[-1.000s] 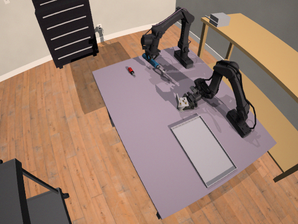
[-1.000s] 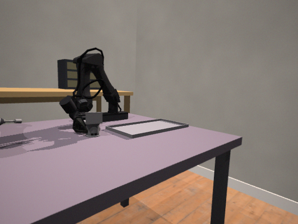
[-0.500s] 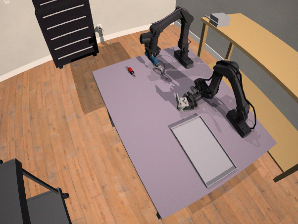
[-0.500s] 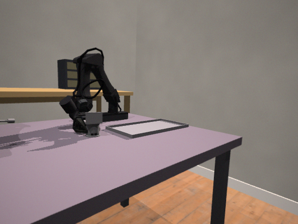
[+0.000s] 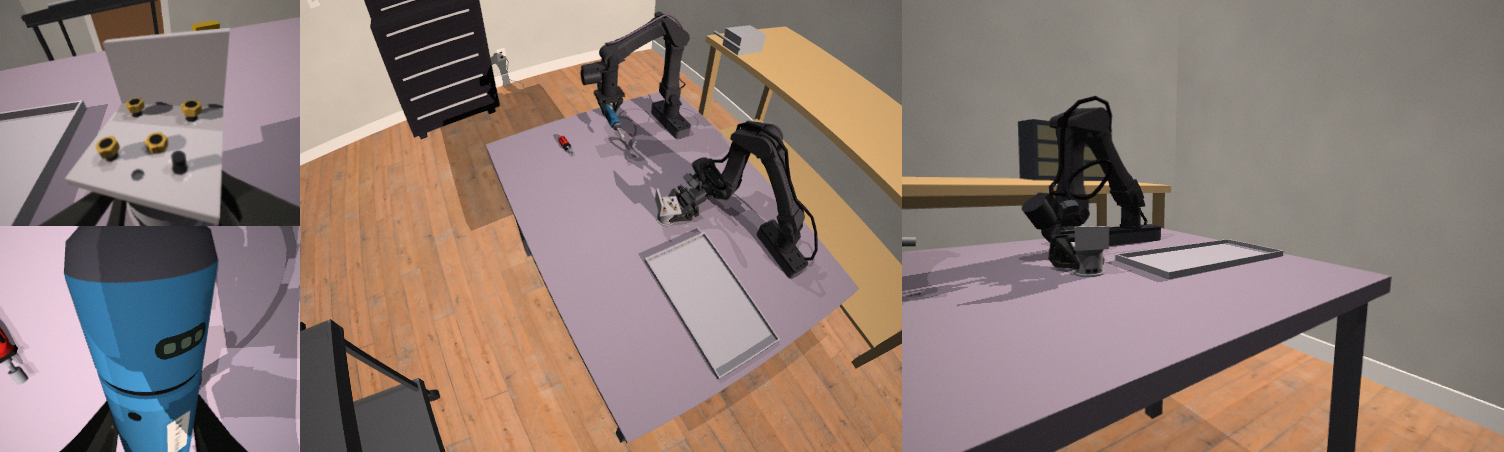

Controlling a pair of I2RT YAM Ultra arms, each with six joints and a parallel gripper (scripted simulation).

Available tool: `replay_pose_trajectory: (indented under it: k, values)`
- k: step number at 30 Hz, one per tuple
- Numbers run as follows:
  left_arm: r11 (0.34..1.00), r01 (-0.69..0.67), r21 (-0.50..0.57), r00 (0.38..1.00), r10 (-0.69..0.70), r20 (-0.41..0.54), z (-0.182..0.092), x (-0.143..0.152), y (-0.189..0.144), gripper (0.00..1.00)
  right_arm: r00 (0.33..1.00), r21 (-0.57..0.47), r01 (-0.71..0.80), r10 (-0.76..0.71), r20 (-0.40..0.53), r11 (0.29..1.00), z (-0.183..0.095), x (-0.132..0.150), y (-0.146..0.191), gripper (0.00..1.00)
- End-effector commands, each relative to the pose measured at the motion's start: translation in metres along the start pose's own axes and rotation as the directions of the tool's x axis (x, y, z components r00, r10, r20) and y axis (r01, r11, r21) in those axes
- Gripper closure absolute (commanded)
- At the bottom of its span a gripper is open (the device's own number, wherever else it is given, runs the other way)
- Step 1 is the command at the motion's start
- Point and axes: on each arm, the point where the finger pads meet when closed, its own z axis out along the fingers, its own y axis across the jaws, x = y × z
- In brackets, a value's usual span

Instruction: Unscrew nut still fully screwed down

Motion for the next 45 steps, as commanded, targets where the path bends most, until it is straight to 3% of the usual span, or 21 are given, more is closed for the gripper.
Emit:
replay_pose_trajectory:
  k: [1,20,27,37,38,45]
  values:
    - [1.0,-0.001,-0.003,1.0,0.001,0.004,0.0,-0.002,0.0,0.41,1.0,-0.027,-0.028,0.028,0.006,0.999,-0.018,-0.001,0.005,0.58]
    - [1.0,-0.001,-0.003,1.0,0.001,0.004,0.0,-0.002,0.0,0.41,1.0,-0.019,-0.024,0.024,0.007,1.0,-0.019,0.001,0.007,0.58]
    - [1.0,-0.001,-0.003,1.0,0.001,0.004,0.0,-0.002,0.0,0.41,1.0,0.016,-0.024,0.024,0.007,1.0,0.011,0.001,-0.001,0.58]
    - [1.0,-0.001,-0.003,1.0,0.001,0.004,0.0,-0.002,0.0,0.41,1.0,-0.043,-0.024,0.024,0.007,0.999,0.006,0.001,0.014,0.58]
    - [1.0,-0.001,-0.003,1.0,0.001,0.004,0.0,-0.002,0.0,0.41,1.0,0.013,-0.024,0.024,0.007,1.0,0.022,0.001,-0.001,0.58]
    - [1.0,-0.001,-0.003,1.0,0.001,0.004,0.0,-0.002,0.0,0.41,1.0,-0.017,-0.024,0.024,0.007,1.0,0.029,0.001,0.006,0.58]
